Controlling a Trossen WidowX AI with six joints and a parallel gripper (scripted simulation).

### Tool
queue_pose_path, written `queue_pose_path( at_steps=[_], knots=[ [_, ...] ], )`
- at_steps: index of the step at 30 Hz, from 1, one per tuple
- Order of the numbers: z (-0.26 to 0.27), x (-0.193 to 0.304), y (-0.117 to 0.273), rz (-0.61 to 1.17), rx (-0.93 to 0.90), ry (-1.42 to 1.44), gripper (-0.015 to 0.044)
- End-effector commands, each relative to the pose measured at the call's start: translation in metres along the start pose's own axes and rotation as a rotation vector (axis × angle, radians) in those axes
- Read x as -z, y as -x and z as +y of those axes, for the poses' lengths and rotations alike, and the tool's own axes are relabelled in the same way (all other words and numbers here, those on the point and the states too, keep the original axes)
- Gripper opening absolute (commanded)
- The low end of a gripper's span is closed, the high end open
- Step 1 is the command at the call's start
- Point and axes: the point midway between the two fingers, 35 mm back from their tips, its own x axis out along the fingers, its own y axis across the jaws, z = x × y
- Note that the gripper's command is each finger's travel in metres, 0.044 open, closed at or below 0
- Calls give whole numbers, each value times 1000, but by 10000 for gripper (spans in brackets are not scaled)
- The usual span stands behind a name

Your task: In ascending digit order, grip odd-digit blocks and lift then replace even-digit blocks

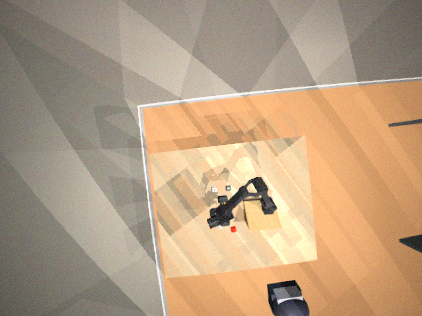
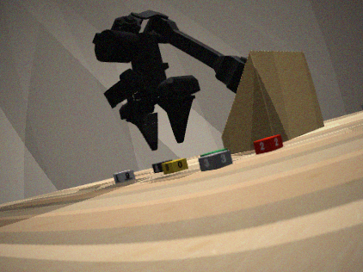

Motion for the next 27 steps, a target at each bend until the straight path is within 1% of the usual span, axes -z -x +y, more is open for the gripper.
queue_pose_path(
  at_steps=[1,21,27],
  knots=[
    [0,4,-10,11,9,11,400],
    [-1,5,-38,11,11,11,400],
    [-1,5,-38,11,11,11,242]
  ],
)
